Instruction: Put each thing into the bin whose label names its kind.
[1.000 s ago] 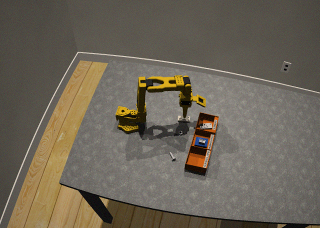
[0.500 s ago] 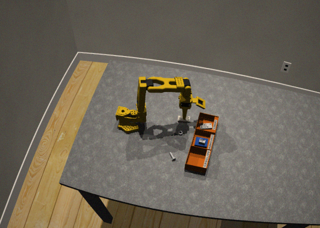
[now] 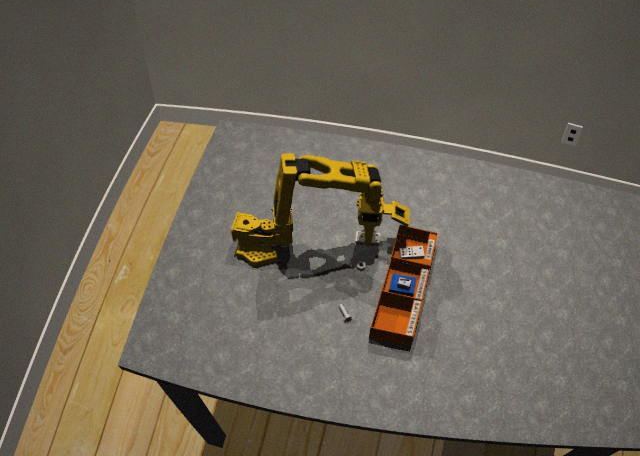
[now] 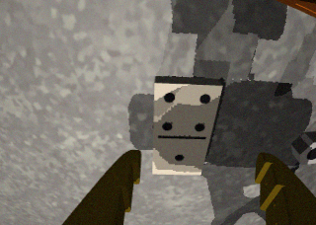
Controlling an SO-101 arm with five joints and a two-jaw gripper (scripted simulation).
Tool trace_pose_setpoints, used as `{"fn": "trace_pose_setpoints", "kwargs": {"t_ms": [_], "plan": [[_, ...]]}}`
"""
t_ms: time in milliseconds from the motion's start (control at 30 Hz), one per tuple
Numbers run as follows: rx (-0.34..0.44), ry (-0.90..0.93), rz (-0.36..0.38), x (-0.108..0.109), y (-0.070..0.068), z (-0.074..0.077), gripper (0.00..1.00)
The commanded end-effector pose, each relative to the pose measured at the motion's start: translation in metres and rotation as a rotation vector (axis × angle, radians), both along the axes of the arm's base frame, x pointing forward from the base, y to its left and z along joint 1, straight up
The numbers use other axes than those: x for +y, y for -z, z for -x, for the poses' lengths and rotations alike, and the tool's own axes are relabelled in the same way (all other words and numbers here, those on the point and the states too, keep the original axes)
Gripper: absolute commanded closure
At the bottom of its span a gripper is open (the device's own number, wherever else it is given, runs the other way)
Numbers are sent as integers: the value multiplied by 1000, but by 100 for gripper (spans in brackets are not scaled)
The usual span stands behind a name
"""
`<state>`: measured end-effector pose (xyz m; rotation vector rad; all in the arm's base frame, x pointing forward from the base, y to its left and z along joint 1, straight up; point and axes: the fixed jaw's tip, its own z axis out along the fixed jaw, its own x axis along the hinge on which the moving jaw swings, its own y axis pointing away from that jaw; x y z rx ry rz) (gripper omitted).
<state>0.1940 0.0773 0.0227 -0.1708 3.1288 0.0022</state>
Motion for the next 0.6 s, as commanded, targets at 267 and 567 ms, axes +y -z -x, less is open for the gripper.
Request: {"fn": "trace_pose_setpoints", "kwargs": {"t_ms": [267,567], "plan": [[-31,-2,-13,3,6,-3,71],[-12,-2,-5,2,13,-2,71]]}}
